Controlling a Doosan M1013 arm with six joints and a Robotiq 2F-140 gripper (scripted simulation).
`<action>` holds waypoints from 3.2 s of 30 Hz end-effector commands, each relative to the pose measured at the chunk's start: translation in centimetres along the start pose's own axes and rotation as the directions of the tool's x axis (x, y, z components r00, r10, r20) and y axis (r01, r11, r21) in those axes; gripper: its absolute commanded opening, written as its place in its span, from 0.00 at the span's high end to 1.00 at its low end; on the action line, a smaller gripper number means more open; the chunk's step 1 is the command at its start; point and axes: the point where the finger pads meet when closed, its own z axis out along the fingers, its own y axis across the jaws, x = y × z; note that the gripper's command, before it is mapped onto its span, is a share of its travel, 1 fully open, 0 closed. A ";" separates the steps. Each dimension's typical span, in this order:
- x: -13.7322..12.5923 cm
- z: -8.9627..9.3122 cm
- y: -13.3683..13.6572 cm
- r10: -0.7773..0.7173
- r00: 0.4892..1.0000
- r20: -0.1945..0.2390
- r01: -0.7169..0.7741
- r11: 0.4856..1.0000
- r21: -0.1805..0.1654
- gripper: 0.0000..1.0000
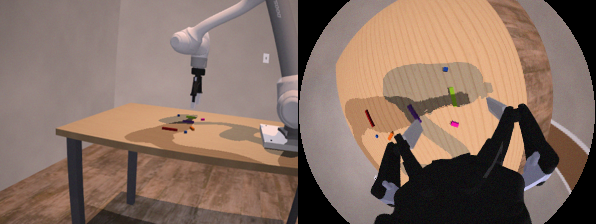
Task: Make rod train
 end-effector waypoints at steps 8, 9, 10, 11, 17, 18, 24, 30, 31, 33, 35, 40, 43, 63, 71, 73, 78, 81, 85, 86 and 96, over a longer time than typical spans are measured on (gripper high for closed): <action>0.0 0.0 0.0 0.000 1.000 0.000 0.000 1.000 0.000 0.00; 0.0 0.0 0.0 0.000 1.000 0.000 0.000 1.000 0.000 0.00; 0.0 0.0 0.0 0.000 1.000 0.000 0.000 1.000 0.000 0.00; 0.0 0.0 0.0 0.000 1.000 0.000 0.000 1.000 0.000 0.00; 0.0 0.0 0.0 0.000 1.000 0.000 0.000 1.000 0.000 0.00; 0.0 0.0 0.0 0.000 1.000 0.000 0.000 1.000 0.000 0.00; 0.0 0.0 0.0 0.000 1.000 0.000 0.000 1.000 0.000 0.00; 0.0 0.0 0.0 0.000 1.000 0.000 0.000 1.000 0.000 0.00; 0.0 0.0 0.0 0.000 1.000 0.000 0.000 1.000 0.000 0.00; 0.0 0.0 0.0 0.000 1.000 0.000 0.000 1.000 0.000 0.00; 0.0 0.0 0.0 0.000 1.000 0.000 0.000 1.000 0.000 0.00; 0.0 0.0 0.0 0.000 1.000 0.000 0.000 1.000 0.000 0.00; 0.0 0.0 0.0 0.000 1.000 0.000 0.000 1.000 0.000 0.00; 1.3 0.0 -12.2 -0.385 0.923 -0.001 0.385 0.923 0.000 0.00; 0.6 0.0 -20.6 -0.622 0.783 -0.001 0.622 0.783 0.000 0.00; 0.6 0.0 -20.6 -0.622 0.783 -0.001 0.622 0.783 0.000 0.00; 0.0 0.0 -24.0 -0.707 0.707 -0.001 0.707 0.707 0.000 0.00; 0.0 0.0 -24.0 -0.707 0.707 -0.001 0.707 0.707 0.000 0.00; 0.0 0.0 -24.0 -0.707 0.707 -0.001 0.707 0.707 0.000 0.00; 0.0 0.0 -24.0 -0.707 0.707 -0.001 0.707 0.707 0.000 0.00; 0.0 0.0 -24.0 -0.707 0.707 -0.001 0.707 0.707 0.000 0.00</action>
